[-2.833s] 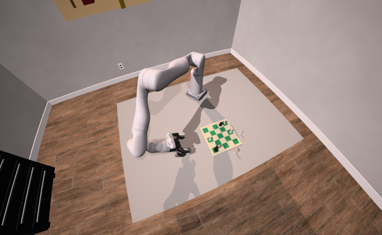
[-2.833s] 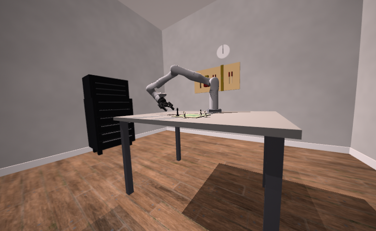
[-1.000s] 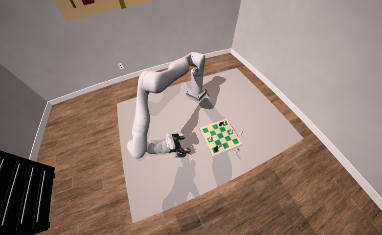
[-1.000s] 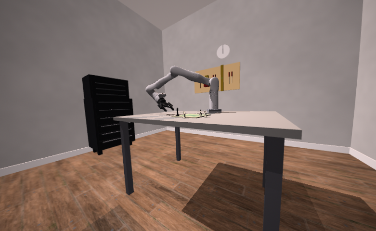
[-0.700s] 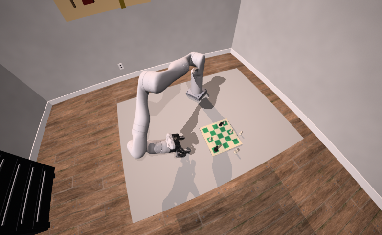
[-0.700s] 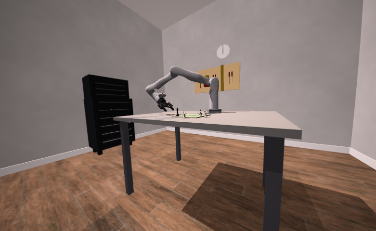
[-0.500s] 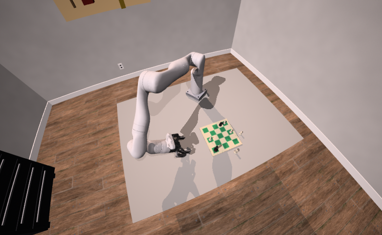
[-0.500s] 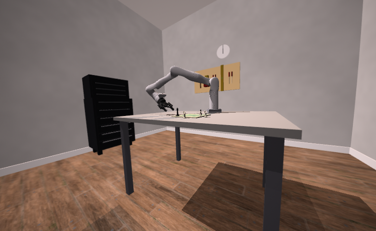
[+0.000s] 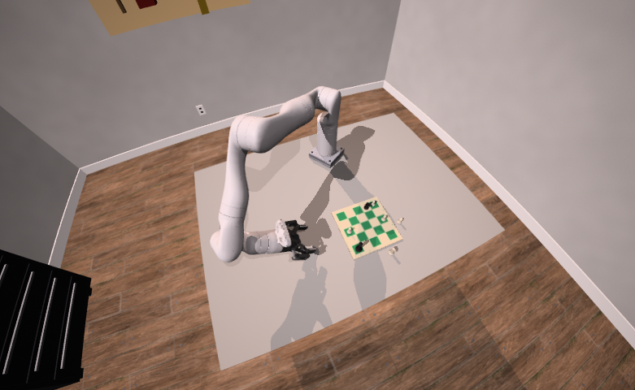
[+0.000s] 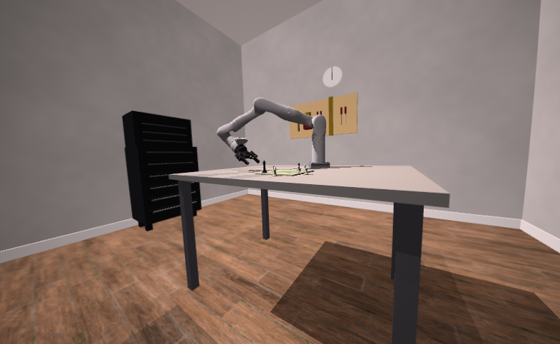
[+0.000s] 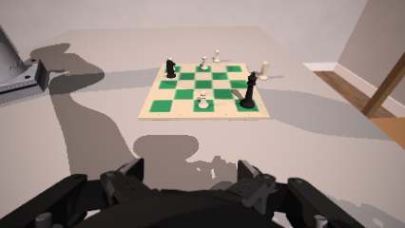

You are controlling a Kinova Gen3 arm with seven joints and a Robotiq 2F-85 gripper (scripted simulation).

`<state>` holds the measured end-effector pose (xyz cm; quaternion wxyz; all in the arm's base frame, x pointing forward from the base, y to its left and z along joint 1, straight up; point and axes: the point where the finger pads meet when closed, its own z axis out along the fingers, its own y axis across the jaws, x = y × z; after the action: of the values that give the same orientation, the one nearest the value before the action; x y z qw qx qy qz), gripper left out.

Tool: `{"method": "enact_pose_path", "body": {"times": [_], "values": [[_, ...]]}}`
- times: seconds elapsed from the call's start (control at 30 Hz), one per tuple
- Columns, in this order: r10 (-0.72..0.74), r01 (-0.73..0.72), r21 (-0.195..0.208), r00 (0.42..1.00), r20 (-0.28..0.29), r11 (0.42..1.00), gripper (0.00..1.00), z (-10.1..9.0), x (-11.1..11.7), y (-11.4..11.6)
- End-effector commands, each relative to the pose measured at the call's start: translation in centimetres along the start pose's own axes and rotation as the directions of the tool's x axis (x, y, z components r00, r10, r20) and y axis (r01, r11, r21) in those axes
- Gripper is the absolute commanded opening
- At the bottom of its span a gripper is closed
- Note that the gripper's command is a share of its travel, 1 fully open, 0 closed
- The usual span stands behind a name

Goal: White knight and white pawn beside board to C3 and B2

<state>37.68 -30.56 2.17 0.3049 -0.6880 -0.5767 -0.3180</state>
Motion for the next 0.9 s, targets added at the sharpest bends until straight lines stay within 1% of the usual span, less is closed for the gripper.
{"method": "enact_pose_path", "body": {"times": [0.0,0.3,0.53,0.7,0.8,0.87], "values": [[-0.006,0.006,-0.005,1.000,0.007,1.000,1.00,-1.2,1.2,0.1],[-0.006,0.006,-0.005,1.000,0.007,1.000,1.00,-4.7,5.6,-0.2],[-0.006,0.006,-0.005,1.000,0.007,1.000,1.00,-5.3,6.4,-0.3],[-0.011,0.011,0.002,1.000,0.005,1.000,1.00,-4.9,6.3,-0.2],[-0.042,0.042,0.017,0.999,0.015,0.999,1.00,-4.6,6.6,0.0],[-0.081,0.080,0.036,0.996,0.027,0.996,1.00,-4.2,7.0,0.3]]}}
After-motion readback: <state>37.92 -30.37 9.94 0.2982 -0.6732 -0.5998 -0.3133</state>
